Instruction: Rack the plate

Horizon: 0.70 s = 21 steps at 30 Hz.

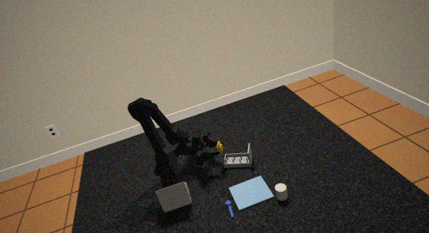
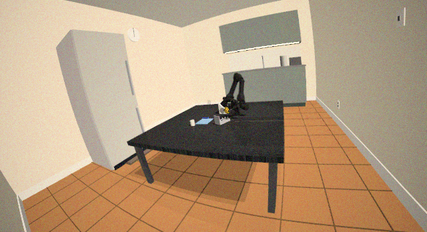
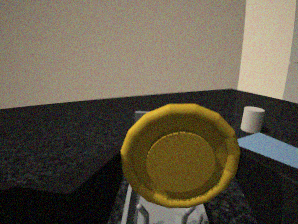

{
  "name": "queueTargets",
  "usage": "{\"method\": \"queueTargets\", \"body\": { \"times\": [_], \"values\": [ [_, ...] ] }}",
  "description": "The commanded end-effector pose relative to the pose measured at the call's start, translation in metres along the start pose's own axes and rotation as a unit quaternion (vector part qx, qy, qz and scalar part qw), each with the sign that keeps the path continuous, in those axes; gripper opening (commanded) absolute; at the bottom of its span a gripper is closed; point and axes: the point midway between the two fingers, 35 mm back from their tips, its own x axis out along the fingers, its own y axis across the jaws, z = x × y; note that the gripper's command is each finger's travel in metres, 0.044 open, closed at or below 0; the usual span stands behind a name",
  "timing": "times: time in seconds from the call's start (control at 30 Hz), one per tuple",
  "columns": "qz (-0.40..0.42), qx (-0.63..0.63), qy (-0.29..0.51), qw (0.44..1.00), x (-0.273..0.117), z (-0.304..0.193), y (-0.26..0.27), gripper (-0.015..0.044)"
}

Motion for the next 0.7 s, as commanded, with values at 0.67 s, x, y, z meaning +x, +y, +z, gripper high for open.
{"method": "queueTargets", "body": {
  "times": [0.67],
  "values": [
    [0.014,0.010,-0.011,1.000,0.009,-0.019,0.003,0.0000]
  ]
}}
